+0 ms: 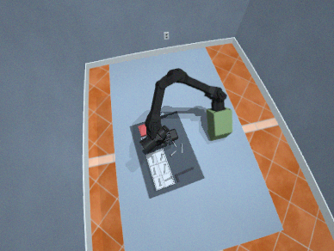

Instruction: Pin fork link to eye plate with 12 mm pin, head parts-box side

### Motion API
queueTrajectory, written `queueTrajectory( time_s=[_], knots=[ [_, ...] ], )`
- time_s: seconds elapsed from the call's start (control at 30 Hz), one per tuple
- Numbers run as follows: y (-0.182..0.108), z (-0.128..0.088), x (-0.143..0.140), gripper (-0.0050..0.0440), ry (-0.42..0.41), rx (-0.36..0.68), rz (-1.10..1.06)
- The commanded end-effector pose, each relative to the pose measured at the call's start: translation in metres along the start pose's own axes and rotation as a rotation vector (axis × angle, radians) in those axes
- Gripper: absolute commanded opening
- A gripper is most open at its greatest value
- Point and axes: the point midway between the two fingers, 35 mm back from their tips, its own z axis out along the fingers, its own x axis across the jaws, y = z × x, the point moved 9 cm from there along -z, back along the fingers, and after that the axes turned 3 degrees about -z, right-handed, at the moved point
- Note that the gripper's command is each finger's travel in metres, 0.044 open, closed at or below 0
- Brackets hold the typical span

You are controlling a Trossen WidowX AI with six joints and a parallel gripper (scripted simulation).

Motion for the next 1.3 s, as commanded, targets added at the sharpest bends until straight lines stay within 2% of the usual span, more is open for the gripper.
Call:
queueTrajectory(
  time_s=[0.0,0.7,1.17,1.27],
  knots=[
    [0.004,-0.006,0.005,-0.005,0.021,0.001,0.016],
    [0.003,-0.003,0.003,-0.005,0.018,-0.001,0.012],
    [0.0,0.014,0.001,-0.005,0.006,-0.004,0.001],
    [0.002,0.012,0.002,-0.005,0.015,-0.002,0.007]
  ],
)
